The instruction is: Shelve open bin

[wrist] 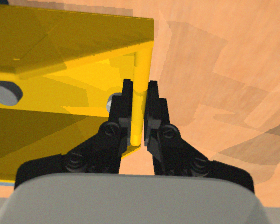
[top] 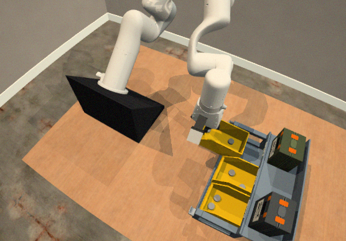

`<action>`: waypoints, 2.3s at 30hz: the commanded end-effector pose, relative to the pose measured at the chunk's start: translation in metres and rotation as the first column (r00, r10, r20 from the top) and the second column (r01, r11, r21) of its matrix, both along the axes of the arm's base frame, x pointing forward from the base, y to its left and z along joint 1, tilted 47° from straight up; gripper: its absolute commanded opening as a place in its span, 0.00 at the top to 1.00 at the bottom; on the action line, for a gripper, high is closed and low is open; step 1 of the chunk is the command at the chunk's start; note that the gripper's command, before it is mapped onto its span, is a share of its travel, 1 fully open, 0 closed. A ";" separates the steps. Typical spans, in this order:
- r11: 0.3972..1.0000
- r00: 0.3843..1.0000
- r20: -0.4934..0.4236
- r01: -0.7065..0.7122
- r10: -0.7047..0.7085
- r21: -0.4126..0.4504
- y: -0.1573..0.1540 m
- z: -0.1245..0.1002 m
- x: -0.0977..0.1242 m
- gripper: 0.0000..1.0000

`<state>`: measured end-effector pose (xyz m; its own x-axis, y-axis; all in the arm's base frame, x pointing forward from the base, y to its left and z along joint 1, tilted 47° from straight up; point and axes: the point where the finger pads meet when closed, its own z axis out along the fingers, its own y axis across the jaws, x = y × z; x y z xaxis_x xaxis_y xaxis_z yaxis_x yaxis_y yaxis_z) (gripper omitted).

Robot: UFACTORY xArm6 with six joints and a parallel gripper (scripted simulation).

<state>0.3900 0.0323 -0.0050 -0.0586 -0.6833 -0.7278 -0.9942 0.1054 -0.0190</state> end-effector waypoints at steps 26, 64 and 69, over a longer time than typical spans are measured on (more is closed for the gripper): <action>1.000 1.000 0.003 0.001 -0.001 -0.001 -0.003 0.001 0.021 1.00; 1.000 1.000 0.003 0.002 -0.002 -0.001 -0.005 0.001 0.040 1.00; 1.000 1.000 0.003 0.002 -0.002 -0.001 -0.005 0.001 0.042 1.00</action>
<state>0.4293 0.0282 -0.0043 -0.0586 -0.6833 -0.7278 -0.9943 0.1054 -0.0189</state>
